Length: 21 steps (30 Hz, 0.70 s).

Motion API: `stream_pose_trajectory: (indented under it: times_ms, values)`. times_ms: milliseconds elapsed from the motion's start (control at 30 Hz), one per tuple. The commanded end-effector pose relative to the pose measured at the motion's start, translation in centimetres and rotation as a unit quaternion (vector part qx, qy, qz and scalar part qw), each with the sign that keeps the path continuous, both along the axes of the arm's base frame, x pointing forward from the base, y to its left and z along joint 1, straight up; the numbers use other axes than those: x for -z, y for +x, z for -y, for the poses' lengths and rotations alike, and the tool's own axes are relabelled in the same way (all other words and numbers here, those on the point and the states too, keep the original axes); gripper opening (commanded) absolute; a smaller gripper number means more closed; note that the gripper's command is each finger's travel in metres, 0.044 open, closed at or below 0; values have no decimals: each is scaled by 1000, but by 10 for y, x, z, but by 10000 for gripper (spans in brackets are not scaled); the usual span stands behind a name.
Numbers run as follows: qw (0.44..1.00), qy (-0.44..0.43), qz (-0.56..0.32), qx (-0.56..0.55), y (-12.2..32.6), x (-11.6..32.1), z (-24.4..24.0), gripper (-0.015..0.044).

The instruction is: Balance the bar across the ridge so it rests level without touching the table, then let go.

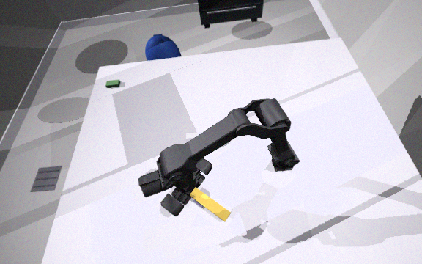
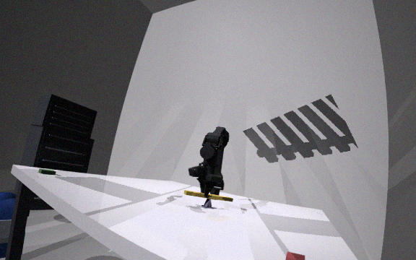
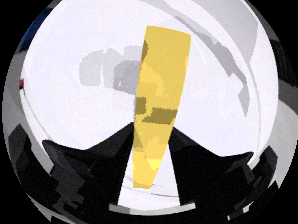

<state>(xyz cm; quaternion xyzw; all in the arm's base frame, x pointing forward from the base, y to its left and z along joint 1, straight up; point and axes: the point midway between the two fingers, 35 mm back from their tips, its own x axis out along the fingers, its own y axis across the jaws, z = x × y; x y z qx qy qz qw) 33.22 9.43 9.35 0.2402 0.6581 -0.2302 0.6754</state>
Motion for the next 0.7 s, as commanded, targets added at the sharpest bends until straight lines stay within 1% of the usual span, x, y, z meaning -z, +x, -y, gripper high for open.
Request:
stream_pose_trajectory:
  times_ms: [0,667]
  values:
    - [1000,2,0,3,0,1,-1,0]
    - [1000,2,0,3,0,2,0,0]
